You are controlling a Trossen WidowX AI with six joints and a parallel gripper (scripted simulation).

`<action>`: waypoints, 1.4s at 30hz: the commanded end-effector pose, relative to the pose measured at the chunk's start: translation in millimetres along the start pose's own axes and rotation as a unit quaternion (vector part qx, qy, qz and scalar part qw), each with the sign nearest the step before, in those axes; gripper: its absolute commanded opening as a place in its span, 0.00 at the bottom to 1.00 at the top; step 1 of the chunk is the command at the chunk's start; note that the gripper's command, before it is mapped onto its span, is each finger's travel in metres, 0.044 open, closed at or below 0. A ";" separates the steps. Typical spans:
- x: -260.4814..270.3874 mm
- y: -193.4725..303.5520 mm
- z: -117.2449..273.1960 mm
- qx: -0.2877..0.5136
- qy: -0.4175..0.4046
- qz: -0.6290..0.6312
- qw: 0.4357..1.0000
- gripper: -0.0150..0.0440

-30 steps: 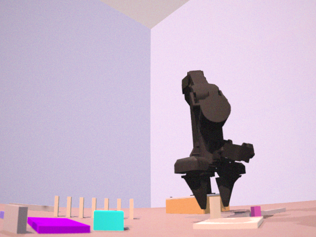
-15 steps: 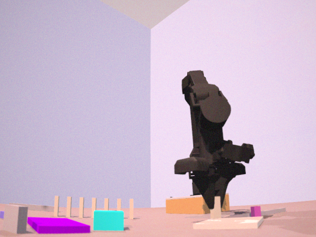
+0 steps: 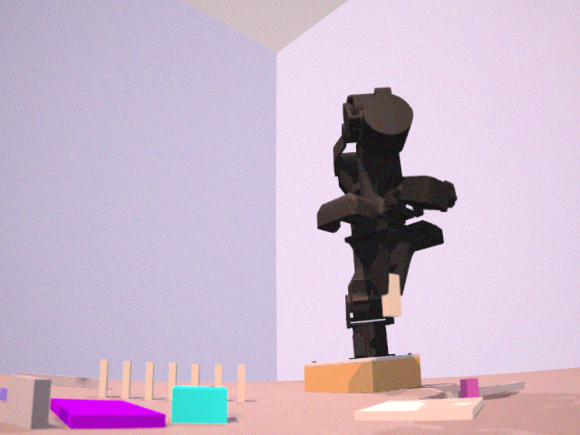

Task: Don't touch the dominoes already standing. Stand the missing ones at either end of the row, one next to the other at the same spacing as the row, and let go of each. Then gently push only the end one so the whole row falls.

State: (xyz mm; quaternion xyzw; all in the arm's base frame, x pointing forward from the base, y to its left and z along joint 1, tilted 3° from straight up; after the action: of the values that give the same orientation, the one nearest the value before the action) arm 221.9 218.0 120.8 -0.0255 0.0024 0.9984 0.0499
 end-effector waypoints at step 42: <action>-65.4 179.6 36.0 -0.002 0.011 -0.876 0.483 0.44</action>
State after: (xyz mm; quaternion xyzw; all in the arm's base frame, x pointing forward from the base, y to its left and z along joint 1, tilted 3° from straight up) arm 268.3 35.9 160.0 -0.0272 -0.0216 0.4576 0.8885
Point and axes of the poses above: the point midway between the two fingers, 35 mm back from their tips, its own z axis back along the fingers, its own x axis across the jaws, y = z × x, the point moved 1 cm from there along z, back along the fingers, and after that the axes turned 5 degrees about -z, right-handed, at the moved point
